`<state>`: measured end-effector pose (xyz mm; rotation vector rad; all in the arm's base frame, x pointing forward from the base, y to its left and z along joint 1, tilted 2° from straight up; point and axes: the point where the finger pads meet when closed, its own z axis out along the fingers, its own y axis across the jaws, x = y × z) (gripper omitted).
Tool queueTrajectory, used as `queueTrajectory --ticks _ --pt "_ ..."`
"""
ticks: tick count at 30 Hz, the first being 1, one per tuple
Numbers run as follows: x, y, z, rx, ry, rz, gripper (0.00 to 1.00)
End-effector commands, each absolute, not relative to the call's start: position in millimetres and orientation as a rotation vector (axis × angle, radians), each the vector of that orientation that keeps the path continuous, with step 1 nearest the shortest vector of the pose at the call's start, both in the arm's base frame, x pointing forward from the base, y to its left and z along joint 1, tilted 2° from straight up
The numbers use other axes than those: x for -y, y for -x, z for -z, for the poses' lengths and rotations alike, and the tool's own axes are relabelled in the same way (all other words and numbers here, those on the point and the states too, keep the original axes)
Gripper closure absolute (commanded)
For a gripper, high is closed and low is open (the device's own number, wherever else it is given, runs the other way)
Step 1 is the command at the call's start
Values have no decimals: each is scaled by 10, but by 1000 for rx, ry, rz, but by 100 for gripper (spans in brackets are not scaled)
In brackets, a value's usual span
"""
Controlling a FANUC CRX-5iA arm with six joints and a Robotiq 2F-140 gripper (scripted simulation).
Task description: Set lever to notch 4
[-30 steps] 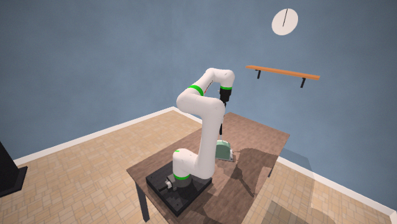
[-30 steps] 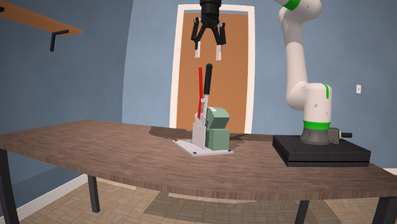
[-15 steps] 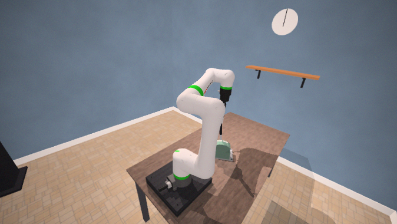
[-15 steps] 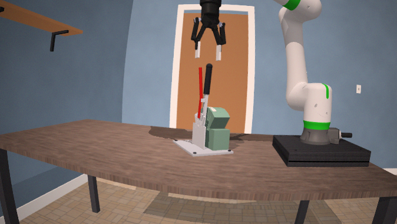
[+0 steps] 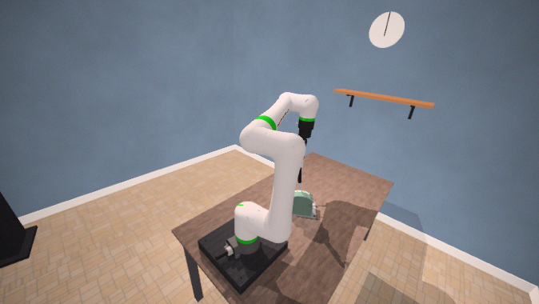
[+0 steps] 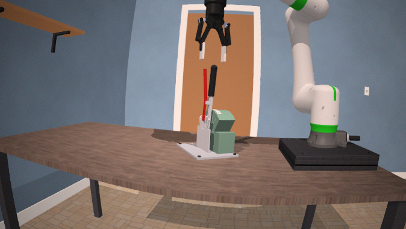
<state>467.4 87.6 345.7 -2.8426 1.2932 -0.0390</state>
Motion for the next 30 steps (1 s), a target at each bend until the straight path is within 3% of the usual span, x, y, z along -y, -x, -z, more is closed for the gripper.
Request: queueTrajectory --ticks 1,30 --pt "-876 -4675 -3459 -1293 2842 40 43" --pt "-877 -4680 -3312 -1293 2842 40 43"
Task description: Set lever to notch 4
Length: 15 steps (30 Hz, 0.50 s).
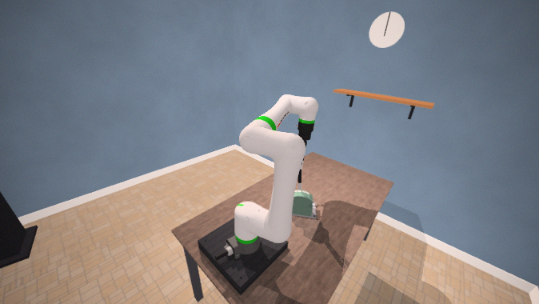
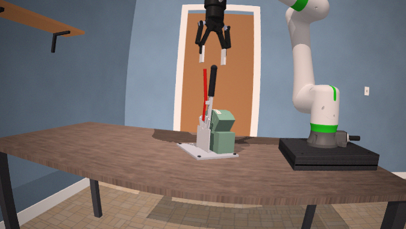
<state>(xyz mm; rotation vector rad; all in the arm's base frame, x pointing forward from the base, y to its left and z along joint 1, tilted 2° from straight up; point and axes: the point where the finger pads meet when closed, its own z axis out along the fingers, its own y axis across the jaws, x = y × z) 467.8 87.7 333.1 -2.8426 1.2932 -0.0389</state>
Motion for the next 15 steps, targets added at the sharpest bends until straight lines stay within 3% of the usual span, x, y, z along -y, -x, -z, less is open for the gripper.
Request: queueTrajectory --ticks 1,15 --pt "-877 -4680 -3293 -1293 2842 40 43" --pt "-879 -4688 -3025 -1293 2842 40 43"
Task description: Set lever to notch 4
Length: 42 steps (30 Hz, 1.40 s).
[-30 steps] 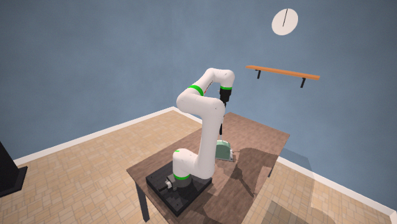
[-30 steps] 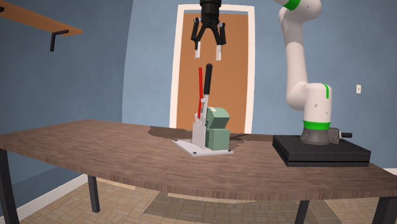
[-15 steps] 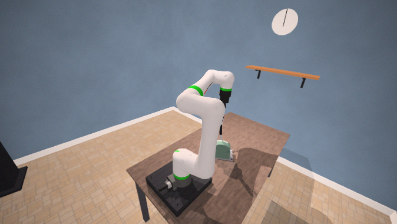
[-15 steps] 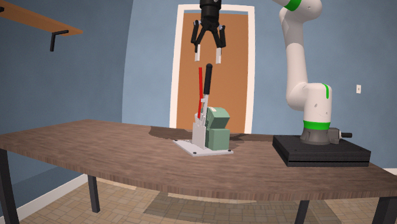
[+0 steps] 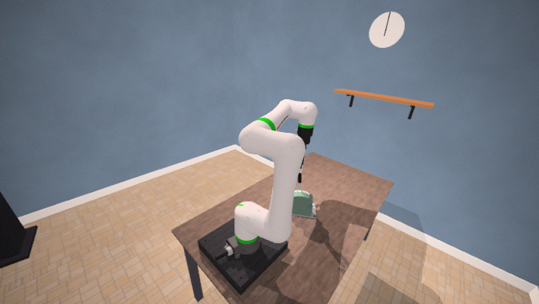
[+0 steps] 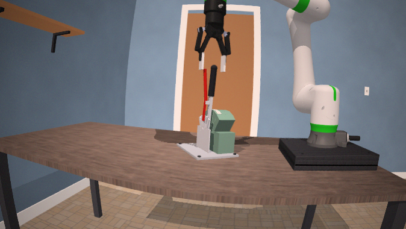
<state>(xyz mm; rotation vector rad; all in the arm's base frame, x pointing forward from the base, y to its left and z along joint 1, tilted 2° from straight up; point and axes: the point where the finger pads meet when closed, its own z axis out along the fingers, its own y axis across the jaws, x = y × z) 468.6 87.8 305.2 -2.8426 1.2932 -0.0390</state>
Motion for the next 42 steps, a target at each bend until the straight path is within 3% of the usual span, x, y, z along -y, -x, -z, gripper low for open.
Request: queueTrajectory --ticks 1,42 --pt "-879 -4689 -3001 -1293 2842 40 43" --pt "-881 -4699 -2693 -1293 2842 40 43"
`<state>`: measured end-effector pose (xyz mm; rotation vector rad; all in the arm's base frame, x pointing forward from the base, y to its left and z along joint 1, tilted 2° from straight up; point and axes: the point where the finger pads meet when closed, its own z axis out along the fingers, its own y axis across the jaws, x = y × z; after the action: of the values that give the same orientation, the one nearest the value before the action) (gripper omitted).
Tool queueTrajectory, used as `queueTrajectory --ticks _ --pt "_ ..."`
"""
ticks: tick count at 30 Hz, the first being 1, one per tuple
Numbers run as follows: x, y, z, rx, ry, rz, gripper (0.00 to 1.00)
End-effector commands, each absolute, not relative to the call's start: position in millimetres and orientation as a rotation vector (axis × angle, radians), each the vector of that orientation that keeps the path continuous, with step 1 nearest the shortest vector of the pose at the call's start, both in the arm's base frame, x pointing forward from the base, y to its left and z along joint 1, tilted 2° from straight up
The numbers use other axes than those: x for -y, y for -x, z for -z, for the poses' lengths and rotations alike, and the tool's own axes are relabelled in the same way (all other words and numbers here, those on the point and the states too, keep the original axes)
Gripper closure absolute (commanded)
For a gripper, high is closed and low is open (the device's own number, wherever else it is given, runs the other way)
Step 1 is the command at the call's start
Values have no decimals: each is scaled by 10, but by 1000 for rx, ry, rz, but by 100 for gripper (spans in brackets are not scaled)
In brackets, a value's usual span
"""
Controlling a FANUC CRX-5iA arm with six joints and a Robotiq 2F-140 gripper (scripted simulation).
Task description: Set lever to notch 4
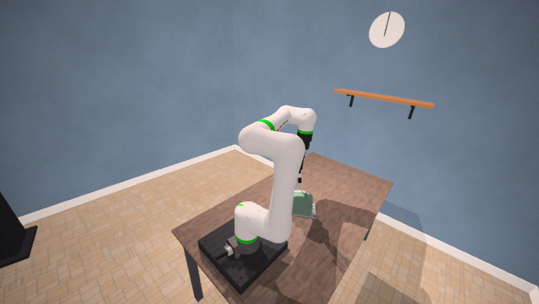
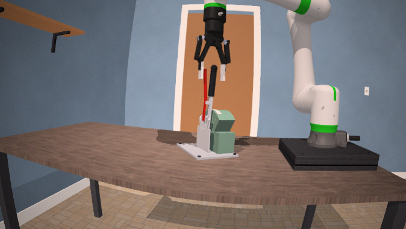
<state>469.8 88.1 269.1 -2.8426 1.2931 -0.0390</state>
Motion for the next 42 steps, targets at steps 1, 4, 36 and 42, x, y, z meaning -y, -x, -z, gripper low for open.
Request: queueTrajectory --ticks 1,4,36,42 --pt "-881 -4699 -2693 -1293 2842 40 43" --pt "-881 -4699 -2693 -1293 2842 40 43" --pt "-881 -4699 -2693 -1293 2842 40 100" --pt "-881 -4699 -2693 -1293 2842 40 100"
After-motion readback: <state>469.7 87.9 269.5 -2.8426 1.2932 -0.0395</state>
